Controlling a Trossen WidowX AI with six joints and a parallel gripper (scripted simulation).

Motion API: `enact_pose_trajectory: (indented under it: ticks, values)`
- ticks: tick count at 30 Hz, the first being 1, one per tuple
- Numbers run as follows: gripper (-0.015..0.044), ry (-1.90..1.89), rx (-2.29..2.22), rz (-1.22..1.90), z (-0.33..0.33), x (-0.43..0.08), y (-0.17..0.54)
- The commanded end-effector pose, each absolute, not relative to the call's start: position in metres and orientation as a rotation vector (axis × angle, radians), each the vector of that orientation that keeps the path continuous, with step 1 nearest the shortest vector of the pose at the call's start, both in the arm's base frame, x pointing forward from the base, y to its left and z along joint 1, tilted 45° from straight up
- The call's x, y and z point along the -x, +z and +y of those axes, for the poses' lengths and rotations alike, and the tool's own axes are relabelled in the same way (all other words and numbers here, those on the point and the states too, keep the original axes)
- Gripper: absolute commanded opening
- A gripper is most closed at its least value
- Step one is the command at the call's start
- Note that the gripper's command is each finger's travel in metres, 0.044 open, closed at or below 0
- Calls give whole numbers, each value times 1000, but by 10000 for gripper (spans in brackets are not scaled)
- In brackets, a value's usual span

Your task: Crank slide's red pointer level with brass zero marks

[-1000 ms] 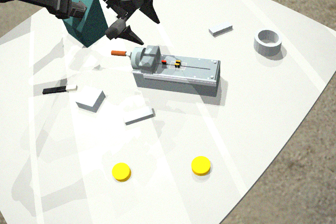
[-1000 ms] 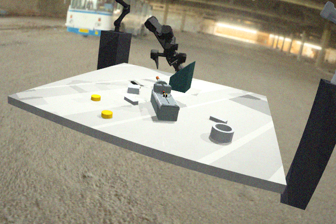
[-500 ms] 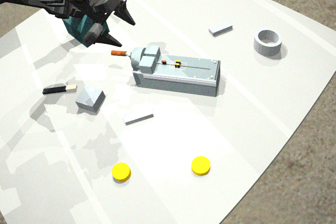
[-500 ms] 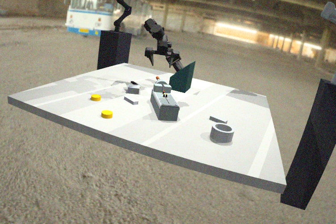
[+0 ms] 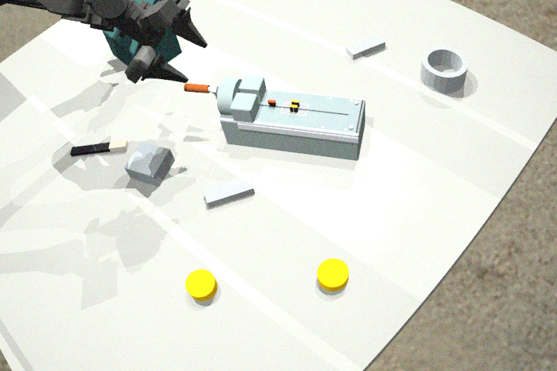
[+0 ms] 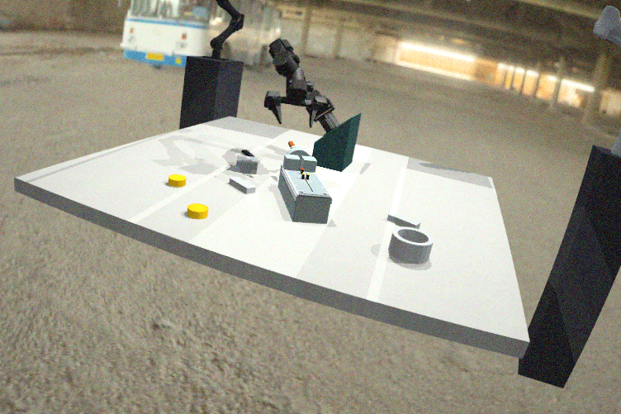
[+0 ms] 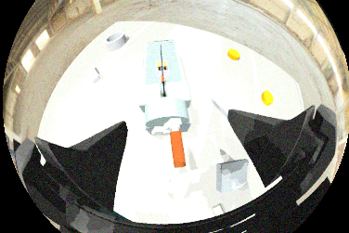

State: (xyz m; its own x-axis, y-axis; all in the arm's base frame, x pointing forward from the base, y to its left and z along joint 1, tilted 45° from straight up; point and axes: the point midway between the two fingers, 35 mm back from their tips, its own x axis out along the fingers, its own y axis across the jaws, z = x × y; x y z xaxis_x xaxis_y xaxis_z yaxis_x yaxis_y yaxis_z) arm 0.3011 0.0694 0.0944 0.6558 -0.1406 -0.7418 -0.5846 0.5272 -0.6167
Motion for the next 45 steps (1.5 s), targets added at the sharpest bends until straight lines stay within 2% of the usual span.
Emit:
enact_pose_trajectory:
  ticks: [1,45]
  values:
    - [440,311,1009,845,57,-301,82]
    - [440,309,1013,844,6,-310,31]
